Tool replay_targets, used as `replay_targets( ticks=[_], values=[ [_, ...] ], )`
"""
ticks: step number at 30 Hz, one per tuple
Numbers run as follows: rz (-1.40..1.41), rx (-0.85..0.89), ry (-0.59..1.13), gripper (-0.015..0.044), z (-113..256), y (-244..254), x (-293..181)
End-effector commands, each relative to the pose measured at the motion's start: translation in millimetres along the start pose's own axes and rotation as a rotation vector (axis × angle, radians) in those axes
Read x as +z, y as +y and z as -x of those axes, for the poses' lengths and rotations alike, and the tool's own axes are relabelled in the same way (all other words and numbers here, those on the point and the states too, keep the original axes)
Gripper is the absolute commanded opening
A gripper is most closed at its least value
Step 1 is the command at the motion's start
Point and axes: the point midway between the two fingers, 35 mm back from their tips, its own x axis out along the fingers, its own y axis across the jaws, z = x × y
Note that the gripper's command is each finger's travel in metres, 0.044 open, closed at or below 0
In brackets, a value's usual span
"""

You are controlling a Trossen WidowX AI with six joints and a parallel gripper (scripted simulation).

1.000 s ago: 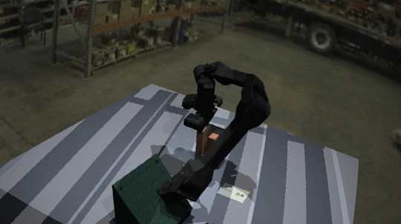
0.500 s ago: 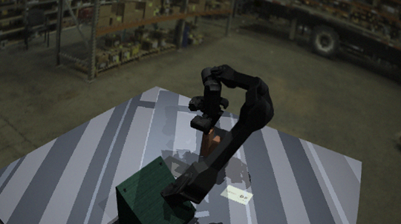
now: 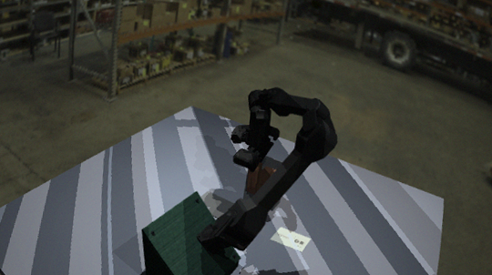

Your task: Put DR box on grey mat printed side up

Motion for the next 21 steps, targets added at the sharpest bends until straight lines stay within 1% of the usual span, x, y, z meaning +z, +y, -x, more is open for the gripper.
replay_targets(
  ticks=[1,11,21],
  values=[
    [0.003,-0.004,0.004,0.0158,-5,-1,-1],
    [0.003,0.003,0.005,0.0158,-14,-1,-1],
    [0.000,0.120,0.005,0.0158,-15,-17,-1]
  ],
)
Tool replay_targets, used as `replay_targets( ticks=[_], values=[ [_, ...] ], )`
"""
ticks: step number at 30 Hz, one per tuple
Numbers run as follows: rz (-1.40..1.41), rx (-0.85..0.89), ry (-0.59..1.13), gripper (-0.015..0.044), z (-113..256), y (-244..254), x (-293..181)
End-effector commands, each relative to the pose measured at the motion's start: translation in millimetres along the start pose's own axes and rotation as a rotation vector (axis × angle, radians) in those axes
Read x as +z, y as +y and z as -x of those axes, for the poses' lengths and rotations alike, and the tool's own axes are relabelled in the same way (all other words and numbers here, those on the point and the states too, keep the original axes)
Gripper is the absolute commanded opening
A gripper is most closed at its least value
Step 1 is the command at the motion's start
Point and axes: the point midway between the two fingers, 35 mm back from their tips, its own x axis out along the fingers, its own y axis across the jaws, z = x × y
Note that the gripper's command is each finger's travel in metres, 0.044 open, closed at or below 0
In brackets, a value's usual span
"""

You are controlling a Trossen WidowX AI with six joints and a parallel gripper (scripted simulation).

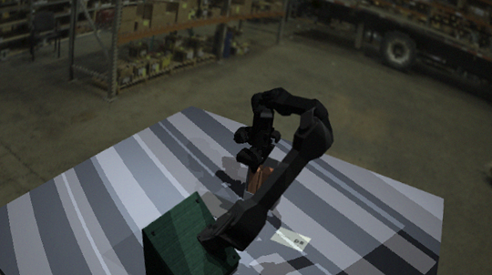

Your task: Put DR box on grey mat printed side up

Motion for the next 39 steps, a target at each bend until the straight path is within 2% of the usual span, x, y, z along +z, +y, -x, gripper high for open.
replay_targets(
  ticks=[1,5,8,9,20,25,30,34,39],
  values=[
    [-0.008,0.040,-0.005,0.0158,-1,-6,0],
    [-0.009,0.084,-0.005,0.0158,-2,-12,0],
    [0.002,0.063,-0.001,0.0237,-1,-7,0],
    [0.002,0.063,-0.001,0.0242,-1,-7,0],
    [0.002,0.063,-0.001,0.0242,-1,-7,0],
    [-0.008,0.029,-0.006,0.0242,40,-6,-1],
    [-0.008,0.029,-0.006,0.0242,42,-7,-1],
    [-0.007,0.029,-0.007,0.0242,63,-9,-1],
    [-0.007,0.031,-0.003,0.0242,56,-9,-3]
  ],
)
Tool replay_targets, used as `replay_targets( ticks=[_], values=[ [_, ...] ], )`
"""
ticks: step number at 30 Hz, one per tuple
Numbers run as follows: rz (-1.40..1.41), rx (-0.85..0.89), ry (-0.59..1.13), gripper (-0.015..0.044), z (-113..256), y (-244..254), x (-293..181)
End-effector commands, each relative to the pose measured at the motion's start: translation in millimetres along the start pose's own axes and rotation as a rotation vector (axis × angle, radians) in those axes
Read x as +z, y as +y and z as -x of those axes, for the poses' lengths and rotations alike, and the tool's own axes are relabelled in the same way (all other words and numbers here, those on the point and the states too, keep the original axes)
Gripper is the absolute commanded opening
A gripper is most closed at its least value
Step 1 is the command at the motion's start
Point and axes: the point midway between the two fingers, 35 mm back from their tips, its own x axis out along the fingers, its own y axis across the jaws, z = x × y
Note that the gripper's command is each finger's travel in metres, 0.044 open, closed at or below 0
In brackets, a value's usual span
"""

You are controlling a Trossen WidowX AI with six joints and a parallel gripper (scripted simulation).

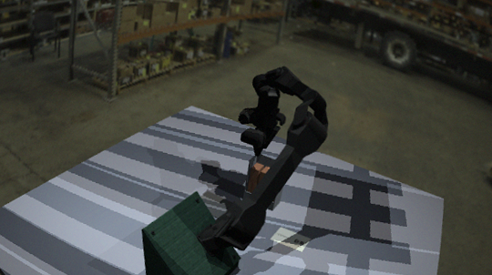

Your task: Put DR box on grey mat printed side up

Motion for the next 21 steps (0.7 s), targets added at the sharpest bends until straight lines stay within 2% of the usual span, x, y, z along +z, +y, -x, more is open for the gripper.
replay_targets(
  ticks=[1,7,16,21],
  values=[
    [0.000,0.004,0.001,0.0242,-2.5,-0.1,-0.8],
    [0.000,0.004,0.001,0.0242,-2.5,-0.1,-0.8],
    [-0.162,-0.076,-0.029,0.0006,-4.7,-2.2,1.8],
    [-0.270,-0.128,-0.054,0.0000,-5.4,-3.3,2.6]
  ],
)
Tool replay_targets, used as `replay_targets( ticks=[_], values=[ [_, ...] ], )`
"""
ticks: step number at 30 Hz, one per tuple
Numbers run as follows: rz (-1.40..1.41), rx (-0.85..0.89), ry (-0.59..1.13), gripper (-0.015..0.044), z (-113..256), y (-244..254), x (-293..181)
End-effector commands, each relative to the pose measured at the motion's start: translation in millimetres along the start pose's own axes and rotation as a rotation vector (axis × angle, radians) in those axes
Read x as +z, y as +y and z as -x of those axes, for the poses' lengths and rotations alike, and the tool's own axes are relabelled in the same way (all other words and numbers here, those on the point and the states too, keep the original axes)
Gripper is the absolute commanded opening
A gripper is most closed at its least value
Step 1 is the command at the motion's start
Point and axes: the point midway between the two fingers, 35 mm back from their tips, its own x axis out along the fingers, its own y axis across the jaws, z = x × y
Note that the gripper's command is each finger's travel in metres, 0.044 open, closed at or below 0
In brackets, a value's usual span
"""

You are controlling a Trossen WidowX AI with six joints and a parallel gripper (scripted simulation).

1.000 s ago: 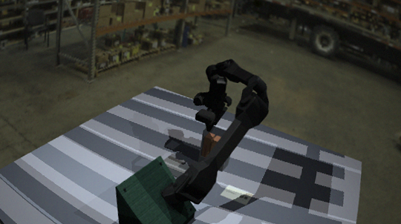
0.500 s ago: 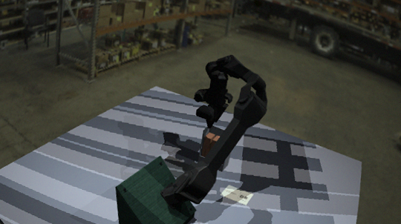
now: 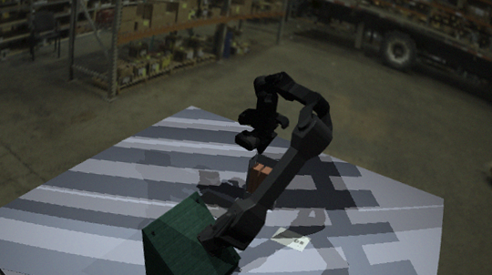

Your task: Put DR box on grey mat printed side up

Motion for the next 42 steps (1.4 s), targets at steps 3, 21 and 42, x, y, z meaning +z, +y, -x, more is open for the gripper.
replay_targets(
  ticks=[3,21,42],
  values=[
    [-0.120,-0.062,-0.028,0.0000,1,-1,1],
    [-0.518,-0.225,-0.151,0.0000,2,0,-3],
    [-0.988,-0.372,-0.340,0.0000,5,9,-19]
  ],
)
